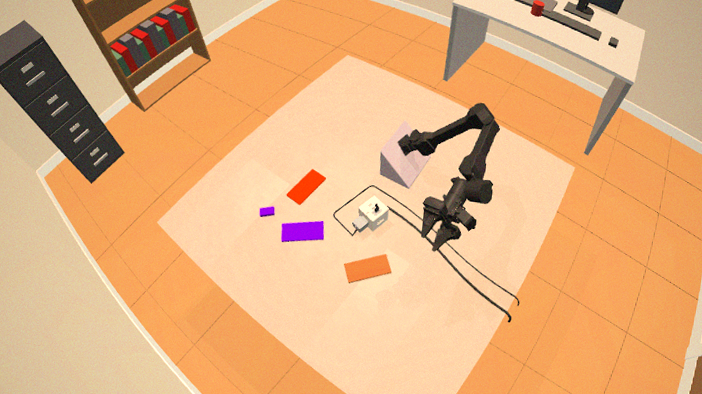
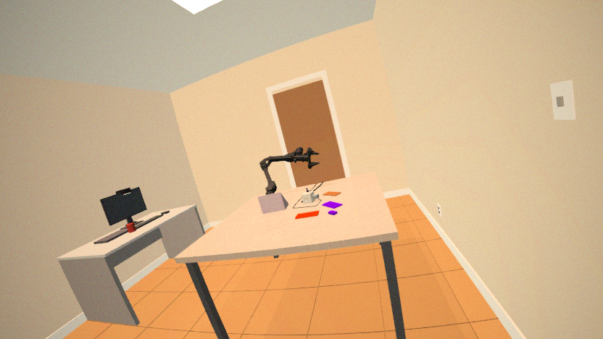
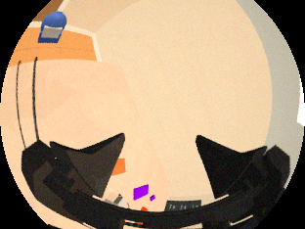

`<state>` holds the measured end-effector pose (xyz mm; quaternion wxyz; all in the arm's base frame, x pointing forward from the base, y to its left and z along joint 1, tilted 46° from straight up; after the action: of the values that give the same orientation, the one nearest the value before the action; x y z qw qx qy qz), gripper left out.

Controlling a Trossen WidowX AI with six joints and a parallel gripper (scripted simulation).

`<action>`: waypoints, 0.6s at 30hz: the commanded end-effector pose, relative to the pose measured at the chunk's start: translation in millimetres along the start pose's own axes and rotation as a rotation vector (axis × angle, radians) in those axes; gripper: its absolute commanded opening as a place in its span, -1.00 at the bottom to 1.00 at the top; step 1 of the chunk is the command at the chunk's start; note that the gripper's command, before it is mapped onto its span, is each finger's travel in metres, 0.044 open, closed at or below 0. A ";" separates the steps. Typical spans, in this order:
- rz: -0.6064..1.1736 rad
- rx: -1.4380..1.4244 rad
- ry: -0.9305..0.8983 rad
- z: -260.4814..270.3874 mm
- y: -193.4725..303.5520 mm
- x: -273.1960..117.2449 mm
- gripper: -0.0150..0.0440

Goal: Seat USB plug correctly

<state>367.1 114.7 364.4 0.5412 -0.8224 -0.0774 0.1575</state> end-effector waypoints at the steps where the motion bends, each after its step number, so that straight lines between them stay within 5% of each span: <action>1: 0.274 0.326 -0.100 5.8 71.2 24.8 1.00; 10: 1.023 1.322 -0.020 24.9 222.0 7.0 1.00; 18: 1.754 2.370 0.544 36.3 283.8 -44.5 1.00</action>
<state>332.6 37.7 124.3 0.7576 -0.0916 0.5229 0.3798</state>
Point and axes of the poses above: the point midway between the two fingers, 35 mm back from their tips, its own x axis out along the fingers, its own z axis across the jaws, y = z × x, the point moved 1 cm from there along -x, back along the fingers, and after that the axes turned 1 degree about -x, right-handed, at the moved point
